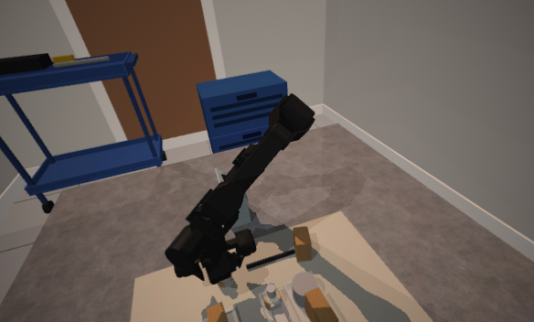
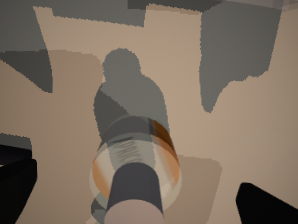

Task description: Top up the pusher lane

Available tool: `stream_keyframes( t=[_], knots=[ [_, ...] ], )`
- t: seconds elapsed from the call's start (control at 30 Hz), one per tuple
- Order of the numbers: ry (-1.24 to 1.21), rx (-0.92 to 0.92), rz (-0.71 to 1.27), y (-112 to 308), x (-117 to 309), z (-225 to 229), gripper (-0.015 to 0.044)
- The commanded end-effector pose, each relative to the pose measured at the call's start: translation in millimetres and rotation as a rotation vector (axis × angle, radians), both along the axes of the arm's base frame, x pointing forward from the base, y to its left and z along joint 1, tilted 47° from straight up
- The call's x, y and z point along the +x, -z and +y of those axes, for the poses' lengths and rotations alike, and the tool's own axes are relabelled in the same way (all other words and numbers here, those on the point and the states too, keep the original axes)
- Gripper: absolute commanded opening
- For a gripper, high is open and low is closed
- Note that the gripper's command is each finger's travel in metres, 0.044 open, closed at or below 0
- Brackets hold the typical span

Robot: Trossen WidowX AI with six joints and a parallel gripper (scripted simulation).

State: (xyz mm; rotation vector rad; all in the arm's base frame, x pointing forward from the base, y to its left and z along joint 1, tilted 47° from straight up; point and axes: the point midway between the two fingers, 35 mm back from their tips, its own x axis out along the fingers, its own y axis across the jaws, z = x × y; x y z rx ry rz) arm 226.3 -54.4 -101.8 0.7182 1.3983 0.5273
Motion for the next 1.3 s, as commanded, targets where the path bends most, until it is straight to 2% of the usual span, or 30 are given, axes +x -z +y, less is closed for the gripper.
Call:
stream_keyframes(
  t=[0.0, 0.27, 0.57, 0.8, 1.0, 1.27],
  knots=[
    [0.005, 0.008, 0.003, 3, 0, 5, 0.0440],
    [0.005, 0.009, 0.002, 10, 1, 13, 0.0440],
    [0.005, 0.009, 0.002, 10, 1, 13, 0.0204],
    [0.005, 0.009, 0.002, 10, 1, 13, 0.0157],
    [0.006, 0.003, 0.003, -4, 1, -6, 0.0000],
    [0.006, 0.001, 0.005, -41, -6, -48, 0.0000]
  ],
)
